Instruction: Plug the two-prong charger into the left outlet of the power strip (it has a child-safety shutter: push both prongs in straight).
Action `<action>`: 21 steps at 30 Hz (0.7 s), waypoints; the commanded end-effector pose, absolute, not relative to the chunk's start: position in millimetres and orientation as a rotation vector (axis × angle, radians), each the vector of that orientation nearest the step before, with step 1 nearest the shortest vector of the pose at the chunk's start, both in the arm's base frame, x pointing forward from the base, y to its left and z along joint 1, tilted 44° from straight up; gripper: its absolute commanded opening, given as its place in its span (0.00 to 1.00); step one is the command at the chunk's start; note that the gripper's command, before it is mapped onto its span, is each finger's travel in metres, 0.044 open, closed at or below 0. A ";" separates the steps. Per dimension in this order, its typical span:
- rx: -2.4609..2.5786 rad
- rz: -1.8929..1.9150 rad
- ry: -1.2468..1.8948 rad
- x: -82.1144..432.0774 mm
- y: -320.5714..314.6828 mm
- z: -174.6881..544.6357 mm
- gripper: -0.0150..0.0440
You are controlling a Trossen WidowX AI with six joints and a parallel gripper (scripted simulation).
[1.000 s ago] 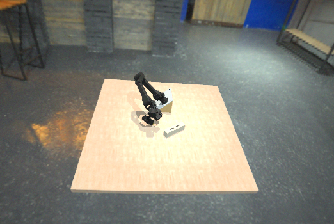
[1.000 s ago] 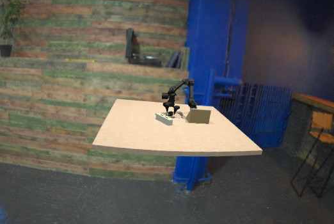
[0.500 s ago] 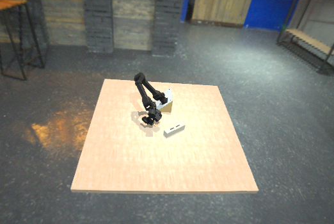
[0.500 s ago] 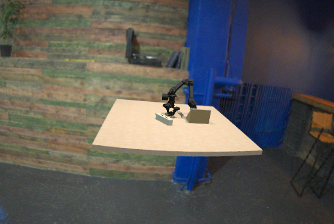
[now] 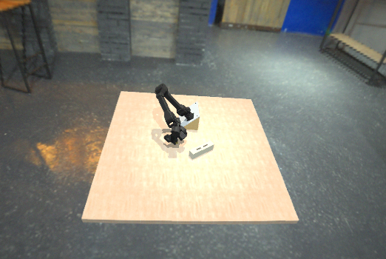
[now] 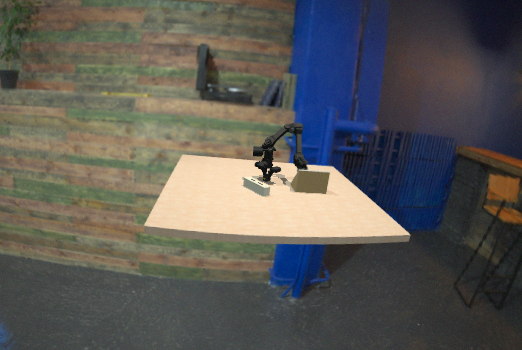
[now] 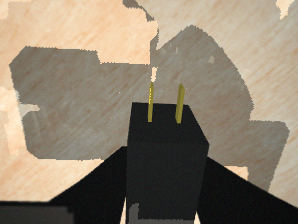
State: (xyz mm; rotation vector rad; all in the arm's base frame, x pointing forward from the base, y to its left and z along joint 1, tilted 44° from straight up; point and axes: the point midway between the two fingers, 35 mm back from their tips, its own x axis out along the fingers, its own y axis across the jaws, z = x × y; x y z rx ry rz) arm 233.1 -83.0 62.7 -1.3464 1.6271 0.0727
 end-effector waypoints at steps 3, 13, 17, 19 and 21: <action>-1.346 0.074 1.623 232.6 -72.4 72.6 0.25; -1.351 0.071 1.625 223.9 -48.4 99.0 0.25; -1.351 0.071 1.625 222.5 -47.2 100.9 0.25; -1.349 0.070 1.625 222.9 -46.0 99.2 0.25; -1.345 0.069 1.623 223.5 -43.8 96.2 0.25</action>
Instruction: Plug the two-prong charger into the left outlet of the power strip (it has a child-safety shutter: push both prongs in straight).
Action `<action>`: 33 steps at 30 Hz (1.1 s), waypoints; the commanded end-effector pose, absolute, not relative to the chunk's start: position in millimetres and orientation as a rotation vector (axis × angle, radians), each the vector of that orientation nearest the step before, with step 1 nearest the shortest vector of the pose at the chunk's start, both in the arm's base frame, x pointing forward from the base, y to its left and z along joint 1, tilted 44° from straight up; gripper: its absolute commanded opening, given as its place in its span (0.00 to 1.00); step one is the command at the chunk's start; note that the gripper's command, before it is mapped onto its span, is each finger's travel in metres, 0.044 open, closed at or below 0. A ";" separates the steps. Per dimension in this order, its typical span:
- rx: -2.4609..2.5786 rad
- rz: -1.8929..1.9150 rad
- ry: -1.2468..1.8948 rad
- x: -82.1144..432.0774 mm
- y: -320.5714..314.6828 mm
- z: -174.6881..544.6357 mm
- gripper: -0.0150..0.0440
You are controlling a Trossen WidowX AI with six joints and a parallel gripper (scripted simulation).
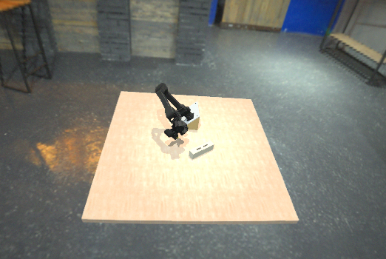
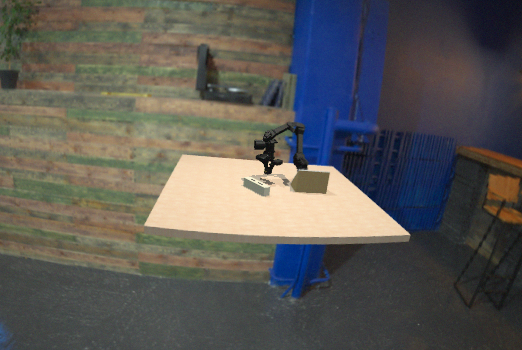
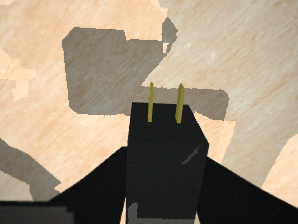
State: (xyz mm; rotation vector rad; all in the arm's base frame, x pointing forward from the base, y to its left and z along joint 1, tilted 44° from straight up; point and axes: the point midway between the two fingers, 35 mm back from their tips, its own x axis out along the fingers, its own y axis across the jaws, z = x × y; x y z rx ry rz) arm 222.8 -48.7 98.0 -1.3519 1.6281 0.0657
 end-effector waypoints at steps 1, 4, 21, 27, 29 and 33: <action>-1.343 0.068 1.622 223.8 -42.4 94.2 0.25; -1.335 0.065 1.620 224.8 -37.9 88.0 0.25; -1.290 0.045 1.609 225.3 -13.6 52.7 0.25; -1.276 0.036 1.606 223.7 -5.6 40.4 0.25; -1.271 0.033 1.606 222.9 -3.1 36.3 0.25; -1.261 0.026 1.604 221.1 1.9 28.2 0.25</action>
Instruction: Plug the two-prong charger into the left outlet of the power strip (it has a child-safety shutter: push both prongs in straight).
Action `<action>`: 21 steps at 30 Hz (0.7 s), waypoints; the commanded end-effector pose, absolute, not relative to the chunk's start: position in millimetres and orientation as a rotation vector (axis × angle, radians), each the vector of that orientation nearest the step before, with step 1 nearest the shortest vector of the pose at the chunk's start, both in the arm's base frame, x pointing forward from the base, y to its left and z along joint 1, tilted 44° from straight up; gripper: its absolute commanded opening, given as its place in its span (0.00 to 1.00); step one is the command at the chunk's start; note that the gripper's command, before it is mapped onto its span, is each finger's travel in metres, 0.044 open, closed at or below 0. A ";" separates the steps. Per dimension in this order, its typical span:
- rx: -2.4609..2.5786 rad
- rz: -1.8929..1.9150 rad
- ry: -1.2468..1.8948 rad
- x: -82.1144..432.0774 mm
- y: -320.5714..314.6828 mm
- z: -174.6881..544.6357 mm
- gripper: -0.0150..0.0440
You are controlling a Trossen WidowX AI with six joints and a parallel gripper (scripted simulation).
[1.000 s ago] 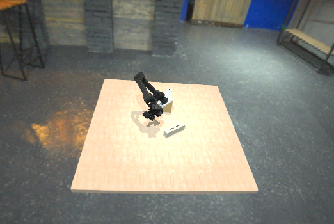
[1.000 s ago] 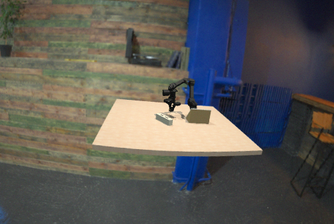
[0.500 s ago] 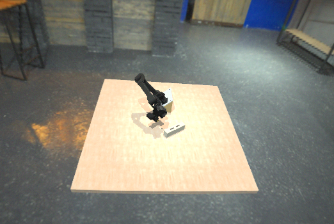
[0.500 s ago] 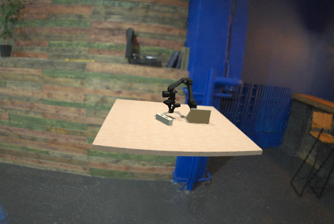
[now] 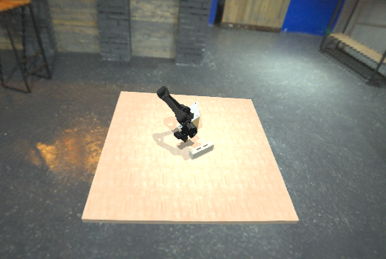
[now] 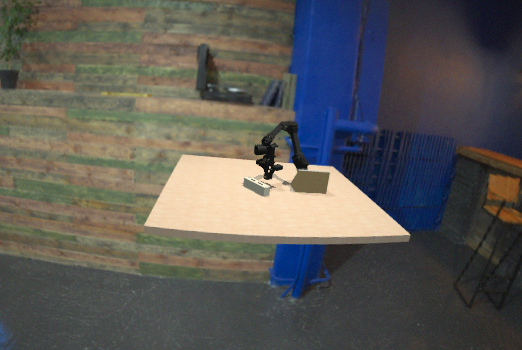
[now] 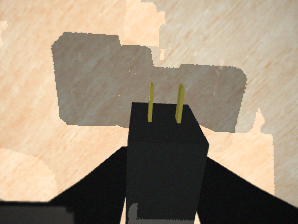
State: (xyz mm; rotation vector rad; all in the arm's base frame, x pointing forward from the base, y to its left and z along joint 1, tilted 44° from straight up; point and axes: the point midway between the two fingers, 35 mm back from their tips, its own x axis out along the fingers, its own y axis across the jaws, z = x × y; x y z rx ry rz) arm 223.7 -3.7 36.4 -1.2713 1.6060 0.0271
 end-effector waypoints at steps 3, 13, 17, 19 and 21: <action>-1.254 0.021 1.603 219.5 5.5 22.1 0.25; -1.232 0.000 1.601 212.7 16.4 2.3 0.25; -1.224 -0.009 1.600 209.3 20.4 -5.5 0.25; -1.220 -0.014 1.600 207.6 22.2 -9.3 0.25; -1.216 -0.019 1.599 205.7 24.0 -13.1 0.25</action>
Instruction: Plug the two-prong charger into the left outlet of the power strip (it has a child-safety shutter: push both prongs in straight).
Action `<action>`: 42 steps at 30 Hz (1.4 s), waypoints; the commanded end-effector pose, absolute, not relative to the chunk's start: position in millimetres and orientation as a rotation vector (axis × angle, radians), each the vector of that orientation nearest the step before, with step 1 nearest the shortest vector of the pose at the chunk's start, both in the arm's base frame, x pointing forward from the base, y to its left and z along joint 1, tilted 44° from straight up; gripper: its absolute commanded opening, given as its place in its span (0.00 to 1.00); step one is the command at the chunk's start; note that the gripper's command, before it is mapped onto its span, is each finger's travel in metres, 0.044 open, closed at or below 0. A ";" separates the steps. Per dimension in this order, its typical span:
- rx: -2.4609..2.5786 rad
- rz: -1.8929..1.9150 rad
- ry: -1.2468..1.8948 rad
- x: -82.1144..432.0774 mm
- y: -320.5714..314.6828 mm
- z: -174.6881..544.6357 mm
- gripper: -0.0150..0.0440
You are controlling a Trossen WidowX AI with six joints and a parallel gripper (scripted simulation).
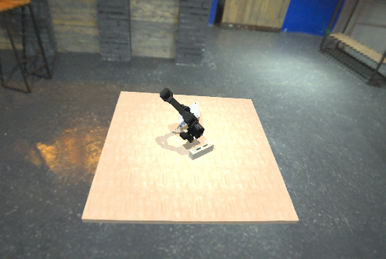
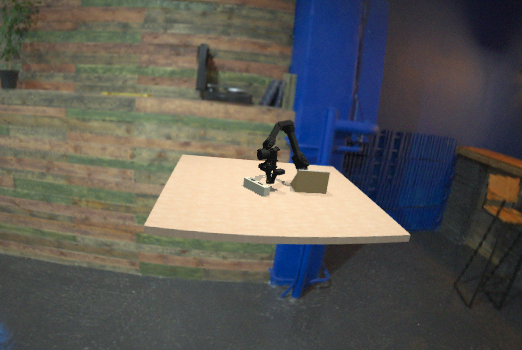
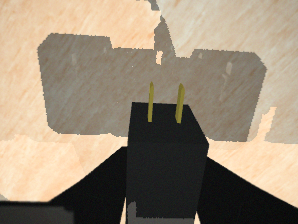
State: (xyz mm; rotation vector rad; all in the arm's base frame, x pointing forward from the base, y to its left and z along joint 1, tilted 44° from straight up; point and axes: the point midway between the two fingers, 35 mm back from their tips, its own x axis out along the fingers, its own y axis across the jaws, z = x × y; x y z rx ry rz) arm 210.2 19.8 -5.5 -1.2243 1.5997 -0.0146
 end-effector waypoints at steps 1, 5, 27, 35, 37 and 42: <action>-1.214 -0.021 1.599 204.7 24.8 -15.0 0.25; -1.206 -0.031 1.598 200.7 28.1 -22.5 0.25; -1.185 -0.063 1.595 197.8 41.8 -45.5 0.25; -1.183 -0.066 1.594 204.6 47.9 -50.2 0.25; -1.183 -0.066 1.594 206.3 49.4 -51.4 0.25; -1.182 -0.068 1.593 210.4 53.2 -54.5 0.25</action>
